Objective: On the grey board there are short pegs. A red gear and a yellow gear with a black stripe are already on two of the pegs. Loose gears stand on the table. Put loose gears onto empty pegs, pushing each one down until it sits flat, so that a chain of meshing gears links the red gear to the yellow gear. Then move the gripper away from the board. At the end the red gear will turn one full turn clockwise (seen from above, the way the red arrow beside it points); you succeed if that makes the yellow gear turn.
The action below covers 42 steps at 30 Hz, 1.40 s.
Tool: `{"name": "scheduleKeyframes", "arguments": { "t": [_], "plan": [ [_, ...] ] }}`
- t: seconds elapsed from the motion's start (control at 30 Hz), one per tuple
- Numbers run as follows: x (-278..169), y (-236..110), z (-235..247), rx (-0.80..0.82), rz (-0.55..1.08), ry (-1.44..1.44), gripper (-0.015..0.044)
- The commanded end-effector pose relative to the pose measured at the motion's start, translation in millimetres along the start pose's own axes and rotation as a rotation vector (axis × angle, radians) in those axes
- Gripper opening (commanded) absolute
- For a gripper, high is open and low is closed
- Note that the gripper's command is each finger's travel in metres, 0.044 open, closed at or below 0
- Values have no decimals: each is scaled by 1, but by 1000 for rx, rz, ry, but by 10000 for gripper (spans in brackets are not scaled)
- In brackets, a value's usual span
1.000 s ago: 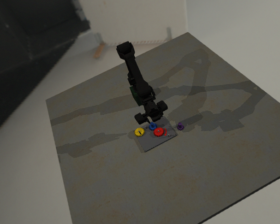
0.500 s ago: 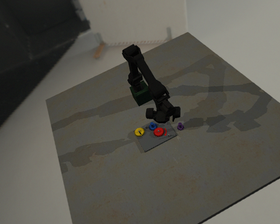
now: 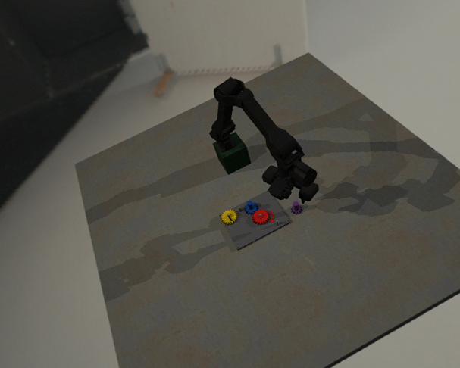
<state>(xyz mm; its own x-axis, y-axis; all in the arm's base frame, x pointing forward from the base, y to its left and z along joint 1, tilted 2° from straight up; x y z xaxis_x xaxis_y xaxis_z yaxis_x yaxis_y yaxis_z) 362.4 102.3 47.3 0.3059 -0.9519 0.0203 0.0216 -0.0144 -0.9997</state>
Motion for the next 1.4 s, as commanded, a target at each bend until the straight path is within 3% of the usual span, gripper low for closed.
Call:
{"name": "scheduleKeyframes", "arguments": {
  "t": [0.0,1.27,1.37],
  "plan": [
    [-6,-1,5,1,3,66,440],
    [-6,50,5,0,3,66,440],
    [-6,50,5,0,3,66,361]
  ]
}}
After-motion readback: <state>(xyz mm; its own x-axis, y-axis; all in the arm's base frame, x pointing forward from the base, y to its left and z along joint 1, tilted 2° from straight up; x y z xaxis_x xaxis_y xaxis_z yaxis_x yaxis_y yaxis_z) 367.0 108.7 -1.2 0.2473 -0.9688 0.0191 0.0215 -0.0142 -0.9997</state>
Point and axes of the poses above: the point midway between the two fingers, 35 mm back from their tips, its own y axis out along the fingers, its own z axis across the jaws, x = y × z, the point moved 3 cm from there along -y, back along the fingers, and after that the axes turned 11 degrees about y, right-handed, at the moved point
